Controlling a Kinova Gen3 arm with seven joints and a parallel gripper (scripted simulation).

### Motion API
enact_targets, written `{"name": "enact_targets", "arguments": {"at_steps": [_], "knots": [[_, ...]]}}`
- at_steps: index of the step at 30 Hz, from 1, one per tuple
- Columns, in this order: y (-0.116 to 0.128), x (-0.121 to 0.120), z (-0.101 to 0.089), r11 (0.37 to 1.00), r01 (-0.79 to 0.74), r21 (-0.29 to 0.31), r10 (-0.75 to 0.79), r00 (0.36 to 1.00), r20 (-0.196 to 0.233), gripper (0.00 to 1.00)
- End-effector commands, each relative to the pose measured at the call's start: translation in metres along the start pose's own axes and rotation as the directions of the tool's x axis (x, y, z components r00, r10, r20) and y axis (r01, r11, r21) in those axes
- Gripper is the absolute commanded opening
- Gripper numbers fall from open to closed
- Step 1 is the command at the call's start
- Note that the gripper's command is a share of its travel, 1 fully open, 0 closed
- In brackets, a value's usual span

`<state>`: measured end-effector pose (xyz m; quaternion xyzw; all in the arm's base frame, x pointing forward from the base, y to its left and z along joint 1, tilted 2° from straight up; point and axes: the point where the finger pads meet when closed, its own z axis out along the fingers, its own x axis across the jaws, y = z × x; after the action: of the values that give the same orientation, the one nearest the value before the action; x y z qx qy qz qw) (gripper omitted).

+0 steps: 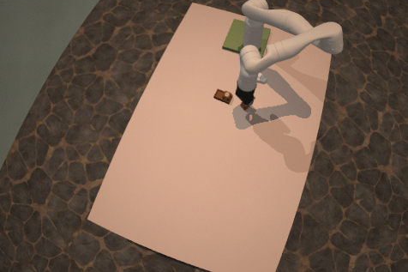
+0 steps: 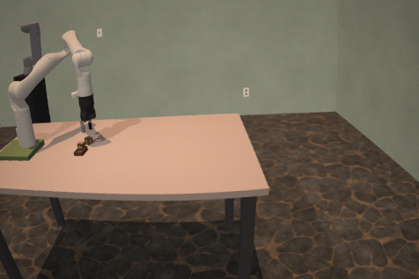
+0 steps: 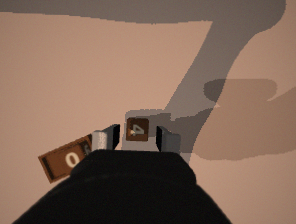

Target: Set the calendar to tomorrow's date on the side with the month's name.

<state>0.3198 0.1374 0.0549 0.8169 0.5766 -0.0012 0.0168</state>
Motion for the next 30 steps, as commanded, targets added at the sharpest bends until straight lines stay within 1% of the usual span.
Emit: {"name": "enact_targets", "arguments": {"at_steps": [1,8,17,30], "knots": [[0.000,-0.002,0.004,1.000,-0.003,0.001,0.003,1.000,0.004,0.90],[0.000,-0.002,0.014,1.000,-0.003,0.001,0.003,1.000,0.004,0.90],[0.000,-0.002,0.021,1.000,-0.003,0.001,0.003,1.000,0.004,0.90],[0.000,-0.002,0.025,1.000,-0.003,0.001,0.003,1.000,0.004,0.90]]}}
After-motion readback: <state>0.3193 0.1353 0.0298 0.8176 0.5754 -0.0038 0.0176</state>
